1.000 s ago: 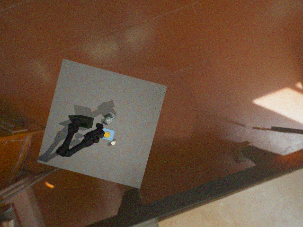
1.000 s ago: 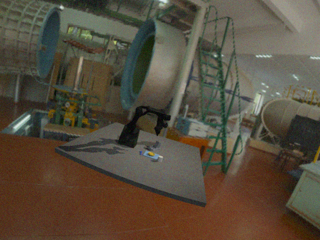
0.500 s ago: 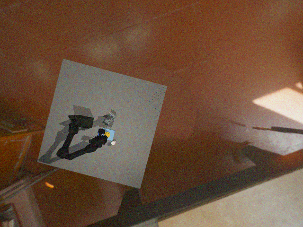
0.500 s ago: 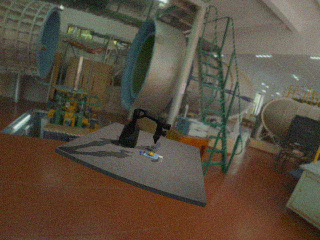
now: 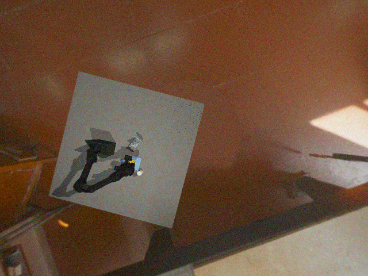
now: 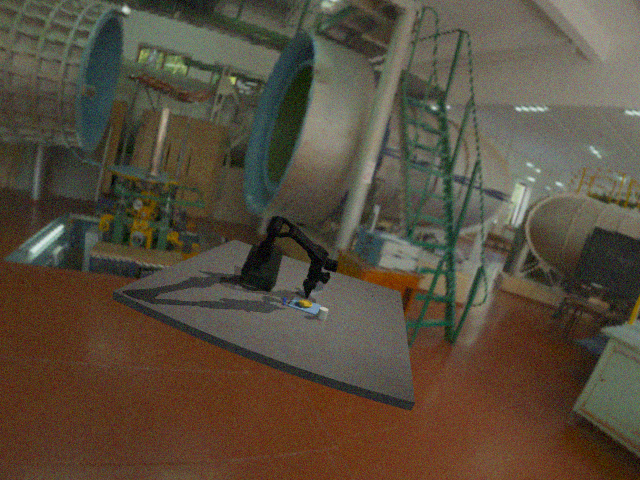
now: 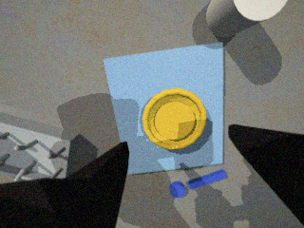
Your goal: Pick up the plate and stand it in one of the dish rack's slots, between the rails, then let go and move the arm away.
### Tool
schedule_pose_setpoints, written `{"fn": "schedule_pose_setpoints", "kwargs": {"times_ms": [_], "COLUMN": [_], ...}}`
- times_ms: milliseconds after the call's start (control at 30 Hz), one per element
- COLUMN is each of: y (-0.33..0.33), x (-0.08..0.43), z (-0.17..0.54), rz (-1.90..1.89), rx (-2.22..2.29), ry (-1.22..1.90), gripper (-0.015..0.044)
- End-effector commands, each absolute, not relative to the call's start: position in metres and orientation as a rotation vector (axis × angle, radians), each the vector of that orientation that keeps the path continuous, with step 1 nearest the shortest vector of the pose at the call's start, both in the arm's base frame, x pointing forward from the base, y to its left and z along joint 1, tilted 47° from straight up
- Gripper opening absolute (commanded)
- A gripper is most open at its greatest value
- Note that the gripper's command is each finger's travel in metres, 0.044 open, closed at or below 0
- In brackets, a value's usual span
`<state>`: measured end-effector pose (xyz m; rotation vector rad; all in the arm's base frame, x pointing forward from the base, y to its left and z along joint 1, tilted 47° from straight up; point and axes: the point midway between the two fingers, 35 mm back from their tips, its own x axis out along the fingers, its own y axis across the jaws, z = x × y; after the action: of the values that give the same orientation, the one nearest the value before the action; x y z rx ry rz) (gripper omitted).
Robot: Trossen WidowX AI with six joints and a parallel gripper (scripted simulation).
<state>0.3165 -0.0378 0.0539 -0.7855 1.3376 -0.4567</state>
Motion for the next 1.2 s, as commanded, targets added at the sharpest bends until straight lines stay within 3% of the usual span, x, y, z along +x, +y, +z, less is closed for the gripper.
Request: {"fn": "schedule_pose_setpoints", "kwargs": {"times_ms": [0,1167], "y": [-0.045,-0.083], "x": [0.316,0.327], "z": [0.048,0.018], "rz": [-0.461,-0.464], "rx": [-0.792,-0.795], "ry": [1.344,1.343], "gripper": [0.0400,0.0395]}}
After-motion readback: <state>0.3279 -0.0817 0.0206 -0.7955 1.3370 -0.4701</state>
